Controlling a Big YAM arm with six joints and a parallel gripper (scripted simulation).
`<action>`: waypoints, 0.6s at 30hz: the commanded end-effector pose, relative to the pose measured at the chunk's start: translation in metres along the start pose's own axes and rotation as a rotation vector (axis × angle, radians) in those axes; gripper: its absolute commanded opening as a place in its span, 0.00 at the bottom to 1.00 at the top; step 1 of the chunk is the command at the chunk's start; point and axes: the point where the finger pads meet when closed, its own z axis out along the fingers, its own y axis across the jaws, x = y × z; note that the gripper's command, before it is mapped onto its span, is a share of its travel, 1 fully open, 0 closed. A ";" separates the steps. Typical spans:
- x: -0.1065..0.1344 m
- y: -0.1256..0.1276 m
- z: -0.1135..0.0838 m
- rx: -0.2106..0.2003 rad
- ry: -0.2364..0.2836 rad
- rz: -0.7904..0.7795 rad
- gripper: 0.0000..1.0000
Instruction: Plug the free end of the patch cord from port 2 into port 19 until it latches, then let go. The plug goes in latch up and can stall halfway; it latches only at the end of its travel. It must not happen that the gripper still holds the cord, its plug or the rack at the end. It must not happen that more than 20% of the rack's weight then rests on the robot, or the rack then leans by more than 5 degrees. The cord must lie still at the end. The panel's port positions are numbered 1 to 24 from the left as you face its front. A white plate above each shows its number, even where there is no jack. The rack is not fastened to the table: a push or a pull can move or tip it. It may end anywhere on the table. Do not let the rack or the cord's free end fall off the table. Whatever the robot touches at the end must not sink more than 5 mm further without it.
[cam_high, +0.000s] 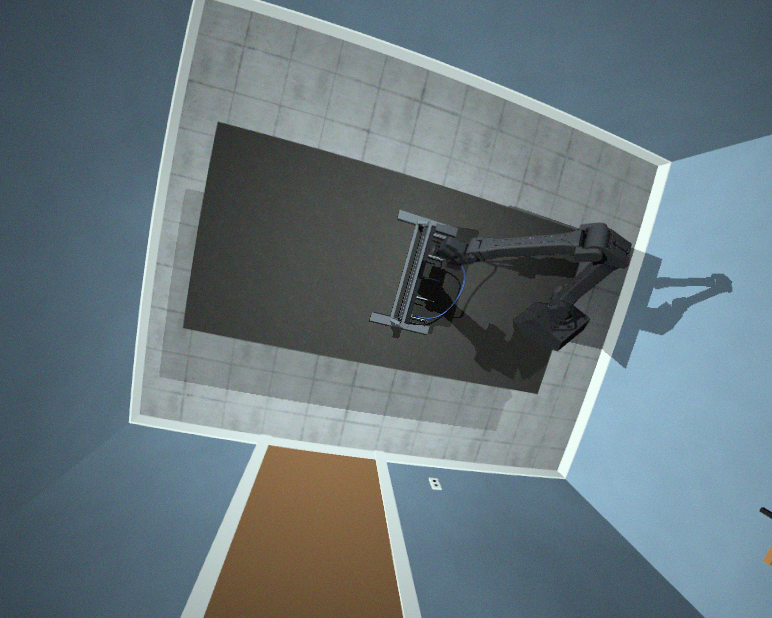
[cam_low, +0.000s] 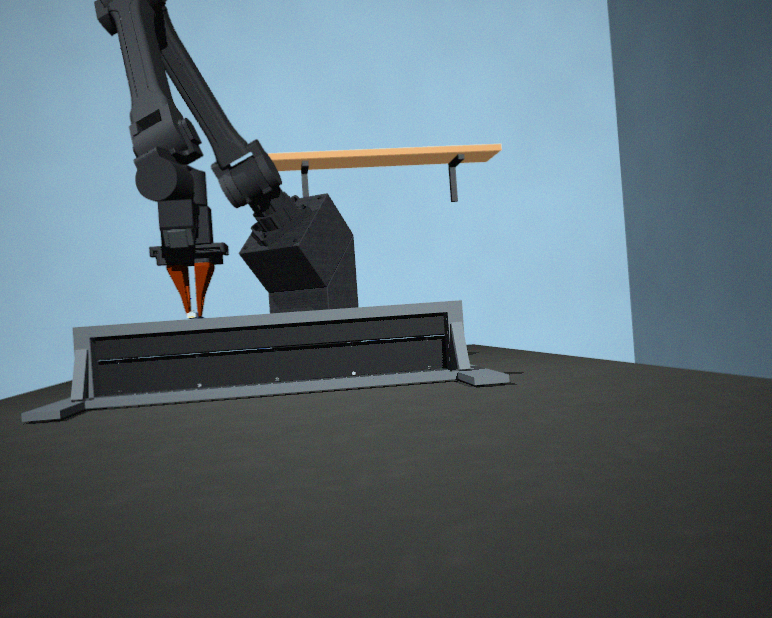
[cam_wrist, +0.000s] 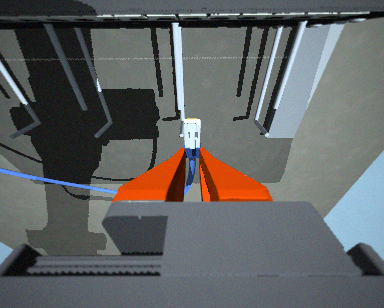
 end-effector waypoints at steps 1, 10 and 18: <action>-0.017 -0.008 0.000 0.007 -0.017 -0.001 0.00; -0.028 -0.007 0.008 0.007 -0.027 0.001 0.00; -0.039 -0.009 0.018 0.009 -0.031 0.004 0.00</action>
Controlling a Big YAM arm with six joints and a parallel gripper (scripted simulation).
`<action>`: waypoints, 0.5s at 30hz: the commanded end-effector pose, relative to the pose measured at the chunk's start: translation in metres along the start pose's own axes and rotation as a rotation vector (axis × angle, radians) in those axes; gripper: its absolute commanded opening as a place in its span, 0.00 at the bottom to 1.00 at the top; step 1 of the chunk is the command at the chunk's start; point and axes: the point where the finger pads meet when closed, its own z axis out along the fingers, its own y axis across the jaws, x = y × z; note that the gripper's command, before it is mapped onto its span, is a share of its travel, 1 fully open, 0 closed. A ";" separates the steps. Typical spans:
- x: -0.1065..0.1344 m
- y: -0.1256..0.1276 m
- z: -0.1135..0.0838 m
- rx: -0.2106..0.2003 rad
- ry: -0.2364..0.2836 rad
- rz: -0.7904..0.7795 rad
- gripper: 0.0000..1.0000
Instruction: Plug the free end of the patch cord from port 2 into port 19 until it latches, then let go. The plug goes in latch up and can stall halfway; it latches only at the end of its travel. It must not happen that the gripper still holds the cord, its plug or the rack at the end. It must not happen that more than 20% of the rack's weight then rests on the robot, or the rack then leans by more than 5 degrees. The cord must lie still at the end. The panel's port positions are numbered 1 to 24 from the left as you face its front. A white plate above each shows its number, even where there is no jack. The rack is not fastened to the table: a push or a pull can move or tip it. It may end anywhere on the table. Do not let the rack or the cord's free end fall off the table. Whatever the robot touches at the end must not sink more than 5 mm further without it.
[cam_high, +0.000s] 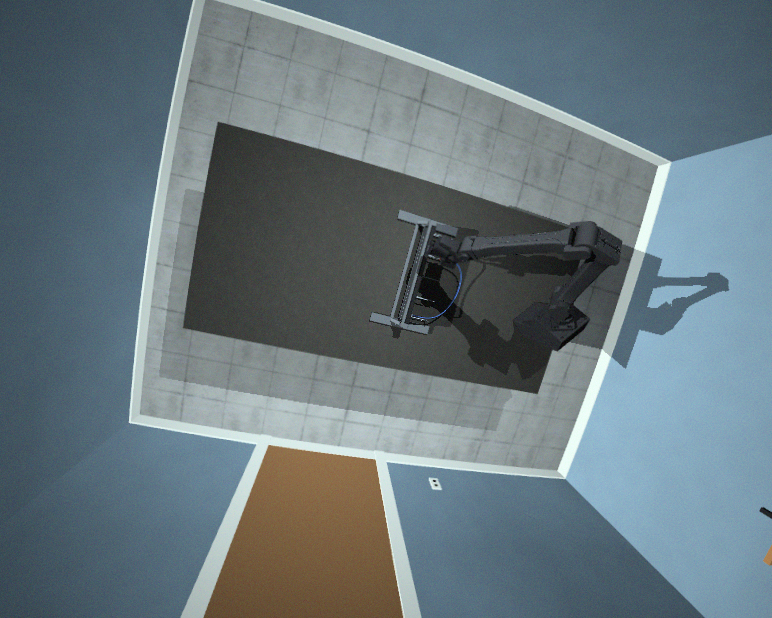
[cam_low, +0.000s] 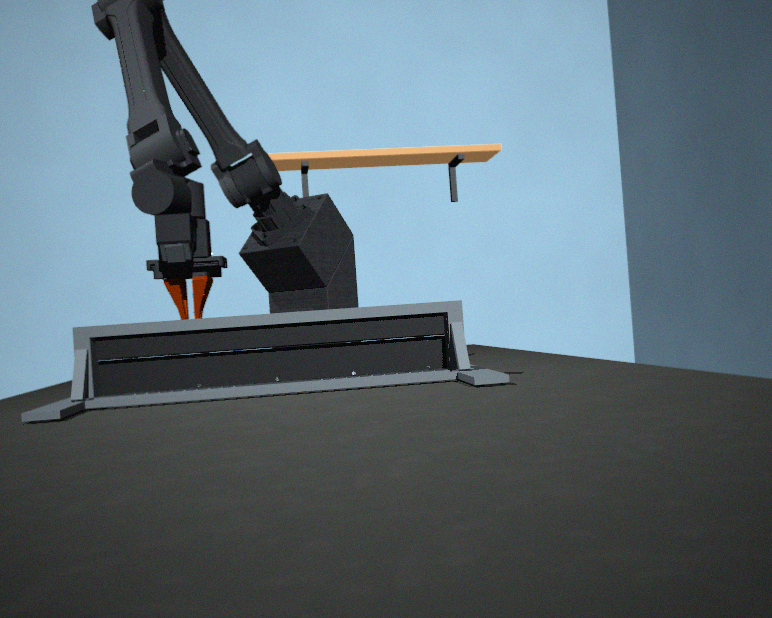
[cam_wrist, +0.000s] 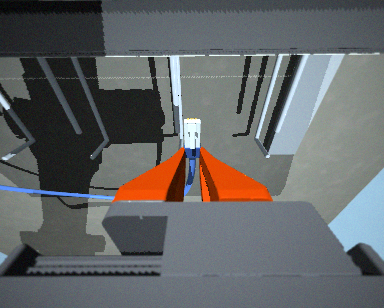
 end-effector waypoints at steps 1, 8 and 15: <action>-0.022 -0.007 -0.001 0.007 -0.038 0.003 0.00; -0.027 -0.005 0.003 0.004 -0.037 -0.001 0.00; -0.027 -0.006 0.005 0.005 -0.037 0.000 0.00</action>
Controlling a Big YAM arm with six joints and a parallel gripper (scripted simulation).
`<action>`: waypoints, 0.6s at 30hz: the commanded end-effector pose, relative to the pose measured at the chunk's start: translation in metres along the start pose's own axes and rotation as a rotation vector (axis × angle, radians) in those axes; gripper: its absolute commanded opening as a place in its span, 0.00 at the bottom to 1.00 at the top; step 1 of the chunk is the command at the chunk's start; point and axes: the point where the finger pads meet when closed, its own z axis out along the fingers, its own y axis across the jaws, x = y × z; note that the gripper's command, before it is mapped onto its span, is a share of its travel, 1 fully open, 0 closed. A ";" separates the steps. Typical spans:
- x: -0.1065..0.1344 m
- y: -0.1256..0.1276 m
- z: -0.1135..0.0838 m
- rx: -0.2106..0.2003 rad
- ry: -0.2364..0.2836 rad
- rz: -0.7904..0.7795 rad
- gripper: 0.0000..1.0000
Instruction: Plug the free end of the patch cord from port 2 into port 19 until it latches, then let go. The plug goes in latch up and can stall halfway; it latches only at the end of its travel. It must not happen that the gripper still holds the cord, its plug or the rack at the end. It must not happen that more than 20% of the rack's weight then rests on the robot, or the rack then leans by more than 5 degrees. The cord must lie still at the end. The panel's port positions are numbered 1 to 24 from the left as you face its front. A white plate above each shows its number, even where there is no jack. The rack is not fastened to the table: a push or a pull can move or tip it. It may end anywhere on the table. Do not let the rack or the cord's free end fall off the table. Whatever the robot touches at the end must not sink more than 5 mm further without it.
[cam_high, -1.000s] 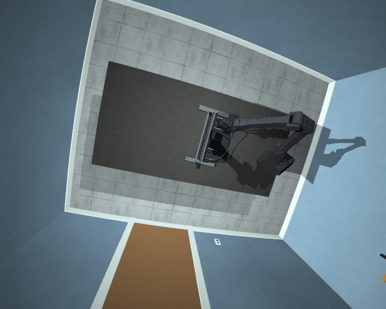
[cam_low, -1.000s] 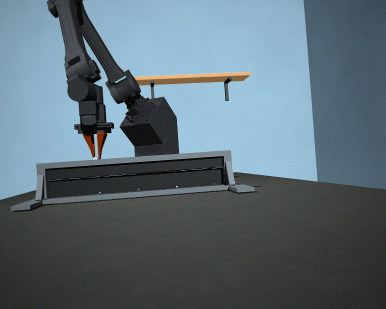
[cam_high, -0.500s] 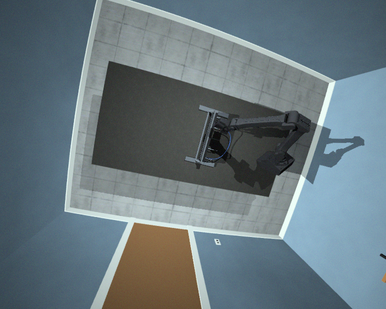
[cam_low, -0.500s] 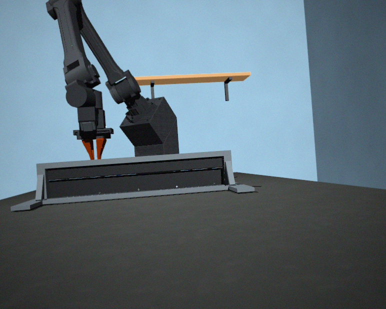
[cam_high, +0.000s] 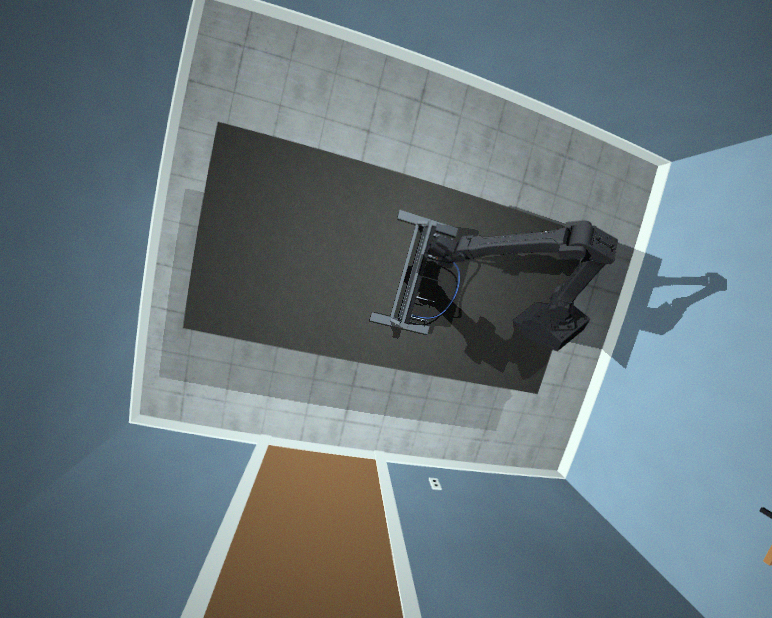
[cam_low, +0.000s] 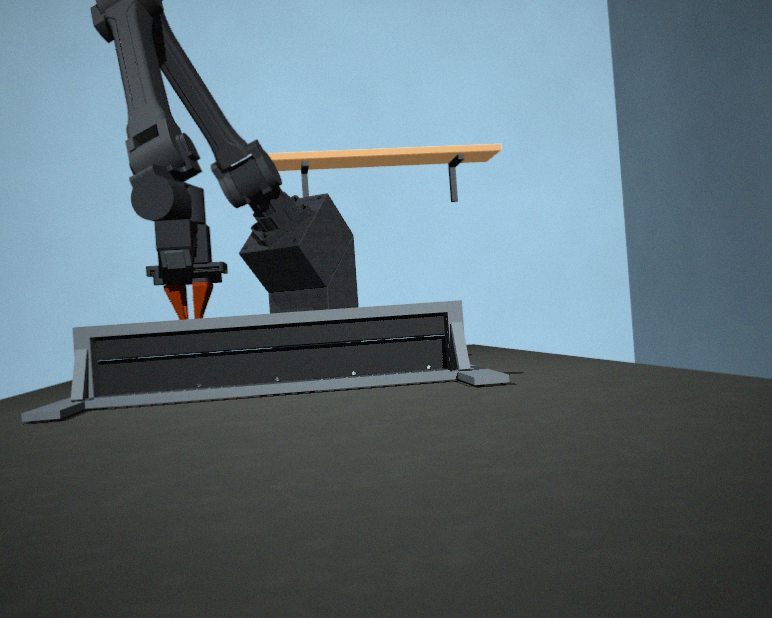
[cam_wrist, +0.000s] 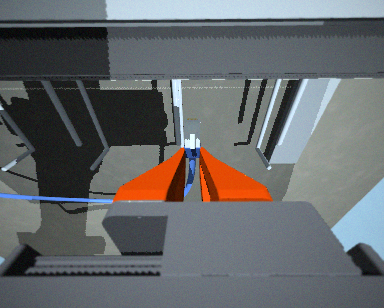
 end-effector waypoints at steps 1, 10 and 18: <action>-0.018 -0.007 -0.004 0.007 -0.036 0.003 0.00; -0.016 -0.008 -0.007 0.008 -0.039 0.006 0.00; -0.014 -0.009 -0.008 0.008 -0.040 0.008 0.00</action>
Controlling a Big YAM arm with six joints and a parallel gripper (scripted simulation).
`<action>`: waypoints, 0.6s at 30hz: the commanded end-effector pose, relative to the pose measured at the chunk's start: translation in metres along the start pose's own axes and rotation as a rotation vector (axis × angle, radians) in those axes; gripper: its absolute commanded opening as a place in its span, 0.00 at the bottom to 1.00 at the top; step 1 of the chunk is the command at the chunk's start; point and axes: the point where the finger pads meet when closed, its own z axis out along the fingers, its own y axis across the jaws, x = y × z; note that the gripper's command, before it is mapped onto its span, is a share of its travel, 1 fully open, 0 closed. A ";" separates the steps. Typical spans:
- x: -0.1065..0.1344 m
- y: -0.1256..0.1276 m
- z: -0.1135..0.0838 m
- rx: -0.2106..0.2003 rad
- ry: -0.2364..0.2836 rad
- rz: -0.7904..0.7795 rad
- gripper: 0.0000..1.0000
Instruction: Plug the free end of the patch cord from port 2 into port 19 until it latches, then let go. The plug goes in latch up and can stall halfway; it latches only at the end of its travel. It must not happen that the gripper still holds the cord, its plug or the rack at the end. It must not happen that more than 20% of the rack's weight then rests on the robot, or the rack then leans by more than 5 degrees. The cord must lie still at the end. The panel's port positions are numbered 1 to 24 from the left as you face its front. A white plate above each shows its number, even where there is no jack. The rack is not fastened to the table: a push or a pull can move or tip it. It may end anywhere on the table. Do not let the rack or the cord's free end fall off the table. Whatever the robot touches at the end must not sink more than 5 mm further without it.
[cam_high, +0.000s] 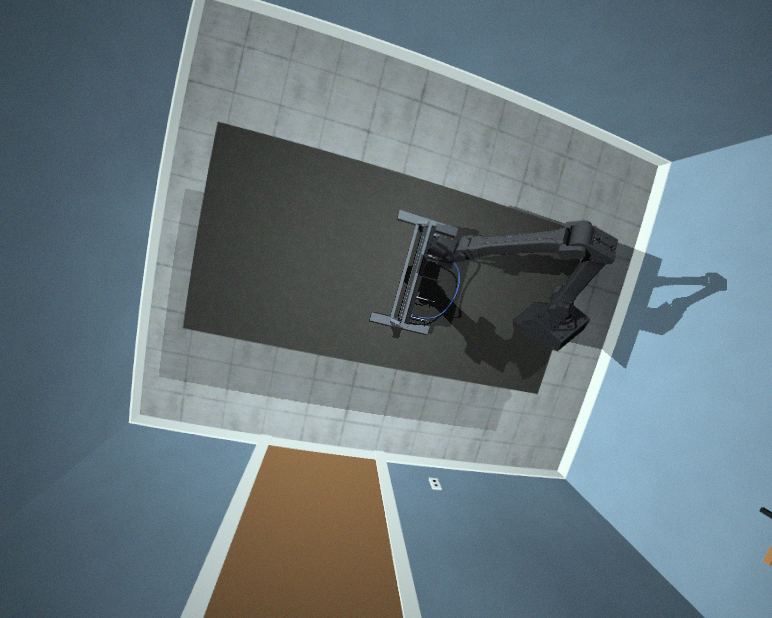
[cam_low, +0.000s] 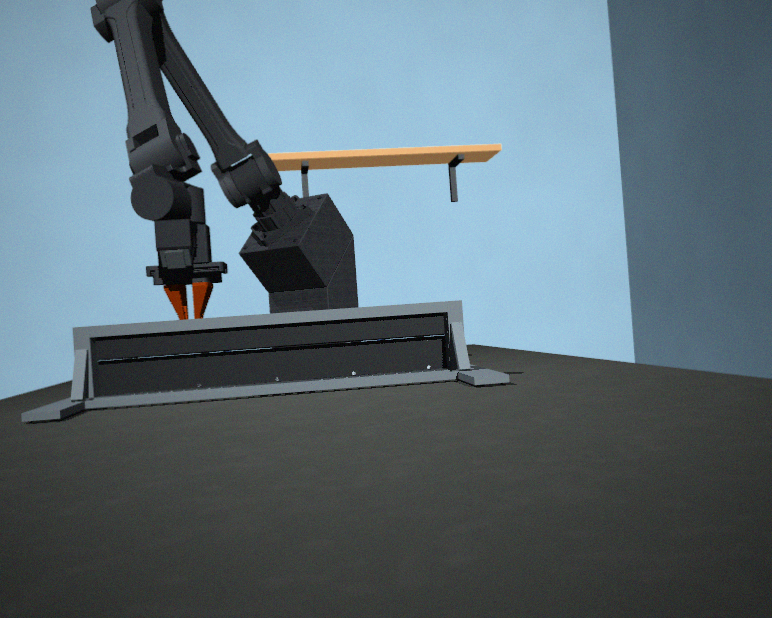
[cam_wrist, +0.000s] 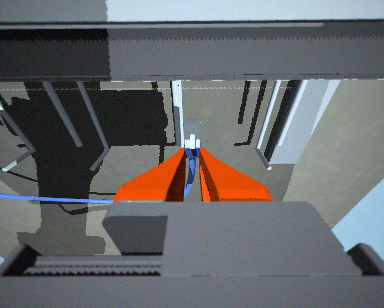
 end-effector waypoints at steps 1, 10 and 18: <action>-0.014 -0.009 -0.008 0.009 -0.037 0.008 0.00; -0.017 -0.008 -0.009 0.008 -0.040 0.008 0.00; -0.029 -0.001 -0.007 -0.002 -0.032 0.002 0.00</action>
